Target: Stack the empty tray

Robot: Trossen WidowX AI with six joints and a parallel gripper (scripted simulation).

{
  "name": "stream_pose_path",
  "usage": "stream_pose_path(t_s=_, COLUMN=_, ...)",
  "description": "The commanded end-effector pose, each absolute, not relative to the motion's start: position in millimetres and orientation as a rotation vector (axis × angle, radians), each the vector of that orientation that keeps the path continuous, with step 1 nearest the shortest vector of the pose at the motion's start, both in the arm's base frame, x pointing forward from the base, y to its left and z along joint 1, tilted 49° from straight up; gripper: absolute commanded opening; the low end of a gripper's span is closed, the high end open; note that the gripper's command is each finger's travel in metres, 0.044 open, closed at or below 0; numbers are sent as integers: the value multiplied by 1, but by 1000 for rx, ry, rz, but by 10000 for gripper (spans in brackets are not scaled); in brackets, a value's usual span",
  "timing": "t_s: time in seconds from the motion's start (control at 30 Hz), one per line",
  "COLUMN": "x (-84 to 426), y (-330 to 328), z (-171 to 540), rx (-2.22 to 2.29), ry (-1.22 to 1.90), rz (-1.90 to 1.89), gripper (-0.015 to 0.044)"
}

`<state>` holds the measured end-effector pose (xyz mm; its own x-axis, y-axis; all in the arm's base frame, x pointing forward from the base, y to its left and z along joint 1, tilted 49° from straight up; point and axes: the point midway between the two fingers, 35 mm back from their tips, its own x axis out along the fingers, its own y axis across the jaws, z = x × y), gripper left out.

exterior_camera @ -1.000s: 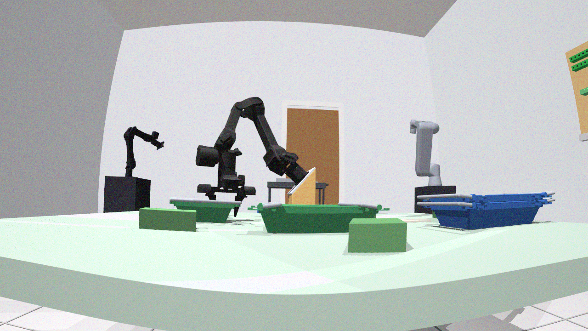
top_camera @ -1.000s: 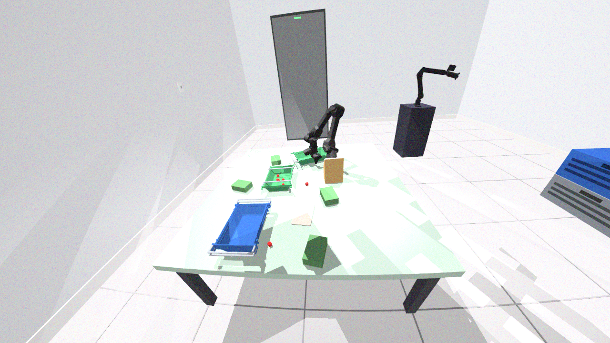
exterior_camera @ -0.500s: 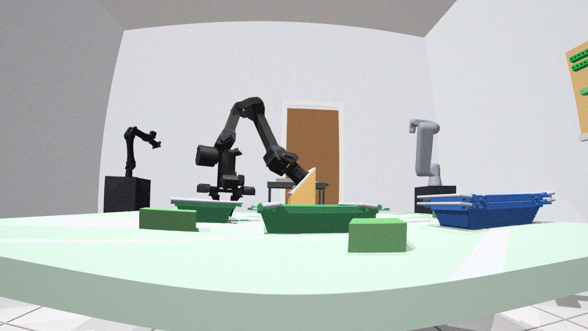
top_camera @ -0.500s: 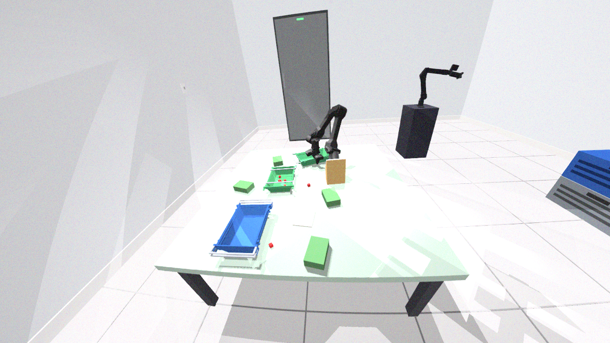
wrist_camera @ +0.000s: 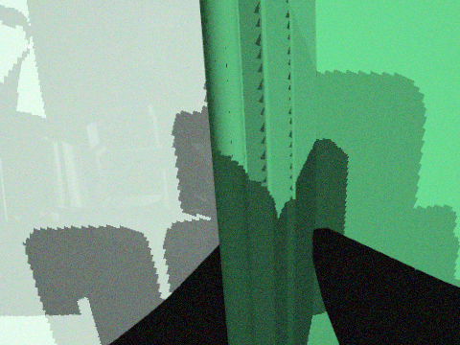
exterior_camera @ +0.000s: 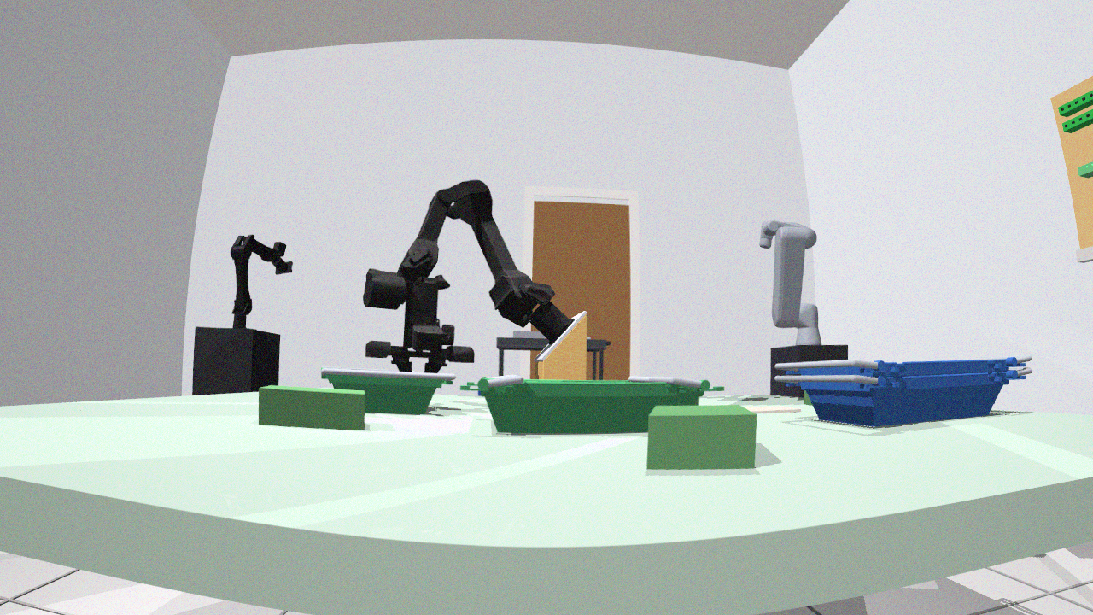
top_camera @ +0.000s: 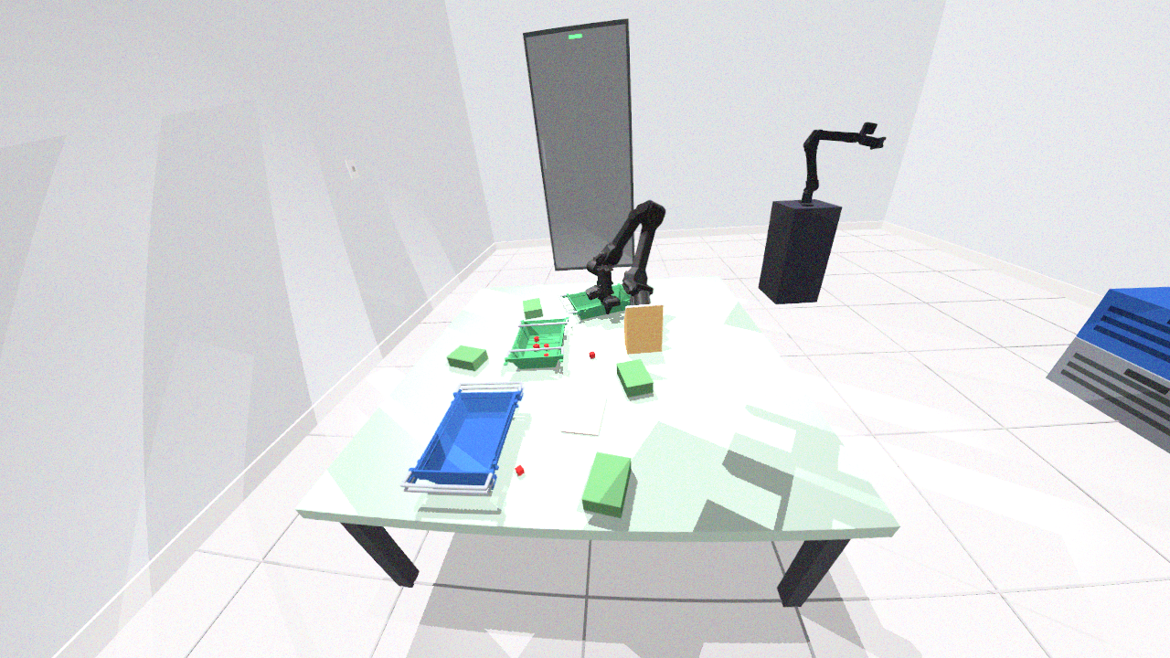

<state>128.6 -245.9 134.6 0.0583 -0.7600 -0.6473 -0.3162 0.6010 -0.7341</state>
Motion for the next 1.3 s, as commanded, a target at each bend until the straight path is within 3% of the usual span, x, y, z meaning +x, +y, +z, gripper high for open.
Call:
stream_pose_path(t_s=0.0, x=129, y=-245, z=133, rx=-942, ry=1532, rz=-415, gripper=35)
stream_pose_path(t_s=0.2, x=130, y=-237, z=140, rx=-937, ry=1532, rz=-413, gripper=0)
stream_pose_path(t_s=0.7, x=125, y=-187, z=183, rx=-937, ry=1531, rz=-412, gripper=0)
stream_pose_path(t_s=1.27, x=130, y=-175, z=204, rx=-926, ry=1532, rz=-406, gripper=0)
